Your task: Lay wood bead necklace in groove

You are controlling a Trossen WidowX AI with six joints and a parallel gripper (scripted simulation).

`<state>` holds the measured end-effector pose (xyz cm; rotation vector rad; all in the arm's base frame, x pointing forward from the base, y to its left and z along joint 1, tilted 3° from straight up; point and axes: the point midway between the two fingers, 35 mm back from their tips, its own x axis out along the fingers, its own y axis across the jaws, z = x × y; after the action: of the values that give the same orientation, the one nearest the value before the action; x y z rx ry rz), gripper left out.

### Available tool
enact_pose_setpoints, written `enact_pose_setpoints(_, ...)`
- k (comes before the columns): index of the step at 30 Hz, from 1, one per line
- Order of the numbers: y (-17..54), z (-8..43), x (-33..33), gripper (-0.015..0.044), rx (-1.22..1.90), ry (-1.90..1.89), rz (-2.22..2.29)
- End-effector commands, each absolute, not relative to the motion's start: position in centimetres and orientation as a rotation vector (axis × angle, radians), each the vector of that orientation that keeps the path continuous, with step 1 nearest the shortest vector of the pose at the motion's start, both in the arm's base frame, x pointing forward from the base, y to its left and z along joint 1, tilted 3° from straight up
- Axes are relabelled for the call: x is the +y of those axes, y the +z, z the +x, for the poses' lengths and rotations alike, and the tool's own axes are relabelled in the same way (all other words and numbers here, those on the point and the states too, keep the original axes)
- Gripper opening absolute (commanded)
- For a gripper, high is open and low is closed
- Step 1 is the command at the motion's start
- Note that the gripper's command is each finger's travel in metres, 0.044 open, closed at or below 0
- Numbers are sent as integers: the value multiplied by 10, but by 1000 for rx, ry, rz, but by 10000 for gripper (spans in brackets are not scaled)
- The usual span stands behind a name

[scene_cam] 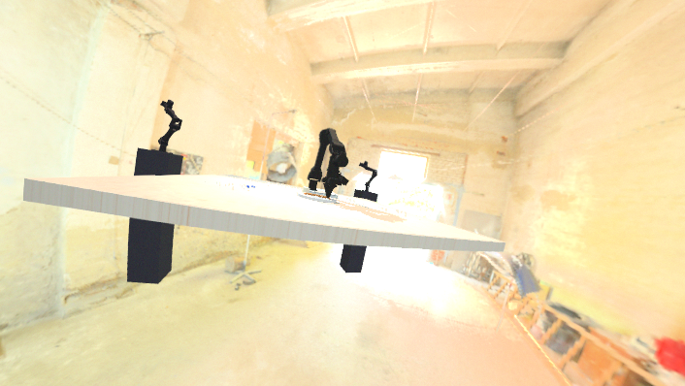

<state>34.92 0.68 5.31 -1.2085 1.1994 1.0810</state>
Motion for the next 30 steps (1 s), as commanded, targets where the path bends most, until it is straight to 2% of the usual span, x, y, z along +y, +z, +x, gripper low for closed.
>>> enact_pose_setpoints(1, 53, 349, 7, 0, 1199, 1081, -1209)
enact_pose_setpoints(30, 56, 362, 9, 0, 1200, 1086, -1213)
